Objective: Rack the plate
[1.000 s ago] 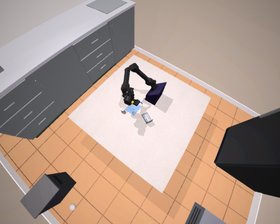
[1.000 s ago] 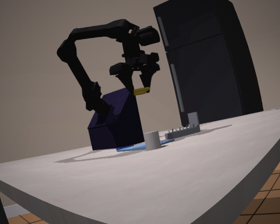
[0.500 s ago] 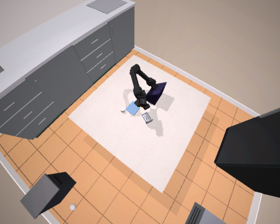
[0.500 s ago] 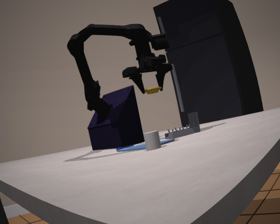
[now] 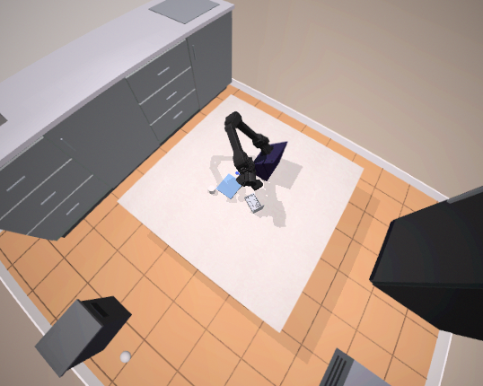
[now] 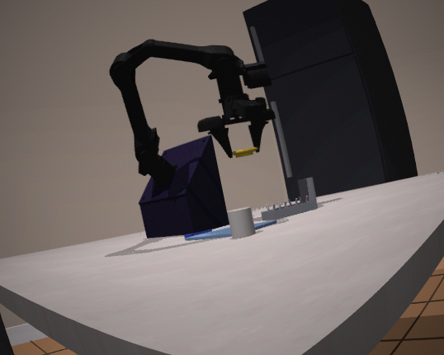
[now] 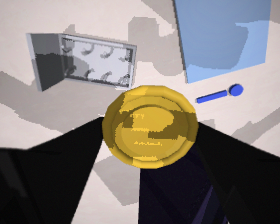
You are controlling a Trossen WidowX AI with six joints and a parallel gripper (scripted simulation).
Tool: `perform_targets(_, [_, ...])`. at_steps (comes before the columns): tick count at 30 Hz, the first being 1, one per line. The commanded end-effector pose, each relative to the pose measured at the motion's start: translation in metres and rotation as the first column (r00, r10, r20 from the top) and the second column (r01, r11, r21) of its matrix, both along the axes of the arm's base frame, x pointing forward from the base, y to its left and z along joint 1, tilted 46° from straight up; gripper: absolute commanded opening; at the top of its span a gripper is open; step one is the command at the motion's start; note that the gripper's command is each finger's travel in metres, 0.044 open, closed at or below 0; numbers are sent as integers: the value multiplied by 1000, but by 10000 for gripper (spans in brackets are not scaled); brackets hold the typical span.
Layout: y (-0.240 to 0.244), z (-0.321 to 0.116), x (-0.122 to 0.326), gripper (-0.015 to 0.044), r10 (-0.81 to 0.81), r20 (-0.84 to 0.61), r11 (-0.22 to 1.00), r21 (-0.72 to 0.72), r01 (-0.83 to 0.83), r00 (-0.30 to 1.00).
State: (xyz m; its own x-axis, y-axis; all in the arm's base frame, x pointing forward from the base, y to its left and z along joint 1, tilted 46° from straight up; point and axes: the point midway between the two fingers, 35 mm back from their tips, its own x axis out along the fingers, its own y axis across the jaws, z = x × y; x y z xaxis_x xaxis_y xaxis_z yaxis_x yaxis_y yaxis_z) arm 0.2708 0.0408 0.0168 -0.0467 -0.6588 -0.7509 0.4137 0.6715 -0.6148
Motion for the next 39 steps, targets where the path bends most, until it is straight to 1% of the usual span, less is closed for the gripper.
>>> perform_targets(1, [-7, -11, -5, 0, 22, -80, 998, 62, -17, 997])
perform_targets(10, [-19, -29, -10, 0, 119, -213, 972, 226, -69, 970])
perform_targets(21, [-31, -48, -14, 0, 284, -272, 886, 440, -143, 919])
perform_targets(30, [-39, -62, -17, 0, 441, -246, 768, 601, -221, 863])
perform_targets(39, [-46, -73, -18, 0, 584, -141, 613, 722, -321, 799])
